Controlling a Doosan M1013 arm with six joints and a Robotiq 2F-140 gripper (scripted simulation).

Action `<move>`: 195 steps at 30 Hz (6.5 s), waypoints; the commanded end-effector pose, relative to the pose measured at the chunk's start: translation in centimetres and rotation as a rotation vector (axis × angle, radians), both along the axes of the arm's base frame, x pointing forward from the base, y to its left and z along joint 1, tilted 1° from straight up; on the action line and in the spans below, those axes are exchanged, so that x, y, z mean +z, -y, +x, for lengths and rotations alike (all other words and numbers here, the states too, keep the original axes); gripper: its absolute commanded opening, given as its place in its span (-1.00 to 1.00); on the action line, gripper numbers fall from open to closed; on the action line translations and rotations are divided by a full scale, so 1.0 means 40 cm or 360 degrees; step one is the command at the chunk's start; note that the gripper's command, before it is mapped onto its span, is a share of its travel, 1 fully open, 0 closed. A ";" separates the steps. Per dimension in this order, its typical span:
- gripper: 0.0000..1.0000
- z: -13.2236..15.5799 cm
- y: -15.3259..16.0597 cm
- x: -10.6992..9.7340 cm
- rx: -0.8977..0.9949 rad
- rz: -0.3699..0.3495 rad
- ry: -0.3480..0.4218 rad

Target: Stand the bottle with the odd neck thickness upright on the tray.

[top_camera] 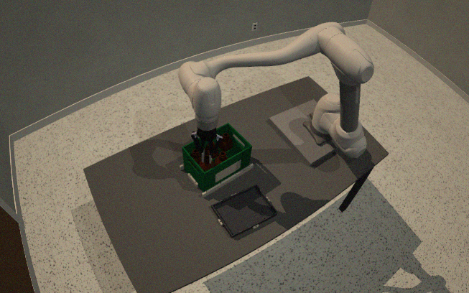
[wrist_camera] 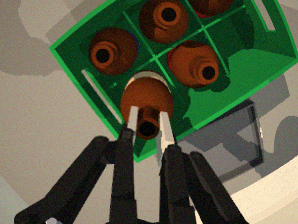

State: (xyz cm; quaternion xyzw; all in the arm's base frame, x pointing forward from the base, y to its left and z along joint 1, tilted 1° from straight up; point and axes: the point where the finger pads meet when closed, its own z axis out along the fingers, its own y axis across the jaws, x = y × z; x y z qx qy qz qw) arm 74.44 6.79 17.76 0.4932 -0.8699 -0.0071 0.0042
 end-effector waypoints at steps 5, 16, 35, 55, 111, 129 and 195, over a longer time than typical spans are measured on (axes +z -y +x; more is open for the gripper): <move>-1.00 0.000 0.000 0.012 0.0000 0.0000 0.0000; -1.00 0.001 0.000 0.037 0.0000 0.0000 0.0000; -1.00 0.001 0.001 0.083 0.0000 0.0000 0.0000; -1.00 0.002 0.001 0.095 0.0000 0.0000 0.0000; -1.00 0.002 0.001 0.121 0.0000 0.0000 0.0000; -1.00 0.003 0.002 0.169 0.0000 0.0000 0.0000; -1.00 0.003 0.002 0.195 0.0000 0.0000 0.0000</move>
